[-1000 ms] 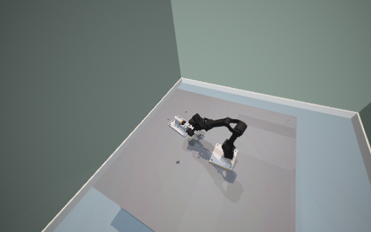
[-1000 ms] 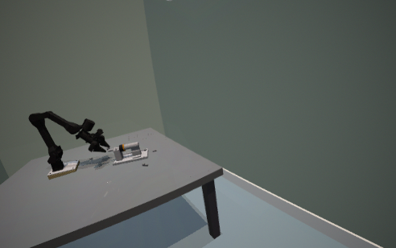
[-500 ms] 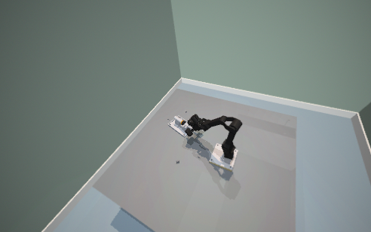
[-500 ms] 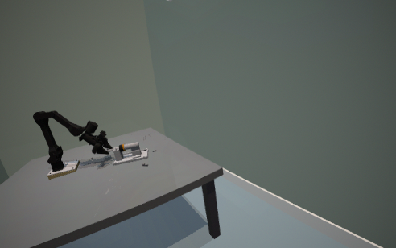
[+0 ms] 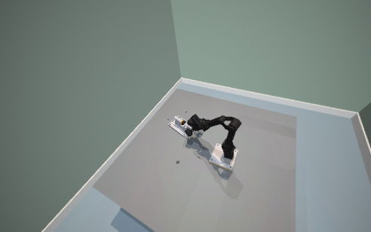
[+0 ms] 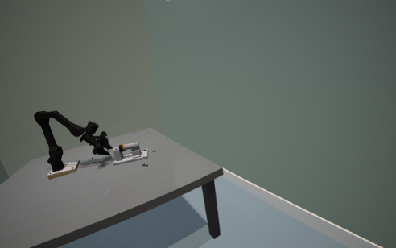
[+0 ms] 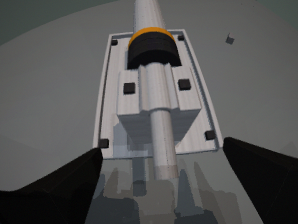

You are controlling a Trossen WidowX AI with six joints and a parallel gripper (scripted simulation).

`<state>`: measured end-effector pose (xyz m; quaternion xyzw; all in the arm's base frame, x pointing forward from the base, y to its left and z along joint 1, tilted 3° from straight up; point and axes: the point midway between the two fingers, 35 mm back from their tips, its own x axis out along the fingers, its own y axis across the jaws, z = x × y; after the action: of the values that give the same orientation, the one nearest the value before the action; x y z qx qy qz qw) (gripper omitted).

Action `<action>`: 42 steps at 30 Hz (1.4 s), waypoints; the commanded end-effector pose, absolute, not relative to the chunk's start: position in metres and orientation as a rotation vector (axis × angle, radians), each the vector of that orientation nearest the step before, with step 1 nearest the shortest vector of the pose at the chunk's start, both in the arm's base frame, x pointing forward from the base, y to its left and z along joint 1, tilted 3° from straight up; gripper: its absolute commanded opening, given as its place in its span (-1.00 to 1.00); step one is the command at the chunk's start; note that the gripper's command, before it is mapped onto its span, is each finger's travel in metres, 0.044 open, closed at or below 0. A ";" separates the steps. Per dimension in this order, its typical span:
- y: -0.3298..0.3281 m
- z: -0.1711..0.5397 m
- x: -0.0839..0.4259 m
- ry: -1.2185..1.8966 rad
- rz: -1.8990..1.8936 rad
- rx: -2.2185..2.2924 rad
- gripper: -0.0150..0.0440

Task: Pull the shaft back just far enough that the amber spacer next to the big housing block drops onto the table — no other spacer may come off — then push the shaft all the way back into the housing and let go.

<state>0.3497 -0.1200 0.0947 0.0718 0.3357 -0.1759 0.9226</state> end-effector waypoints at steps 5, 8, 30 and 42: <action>-0.120 0.095 0.350 0.689 -0.357 0.146 1.00; -0.120 0.095 0.350 0.689 -0.357 0.146 1.00; -0.123 0.087 0.359 0.688 -0.357 0.145 1.00; -0.125 0.083 0.363 0.688 -0.357 0.145 1.00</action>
<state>0.3625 -0.1249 0.0834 0.0718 0.3350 -0.1760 0.9228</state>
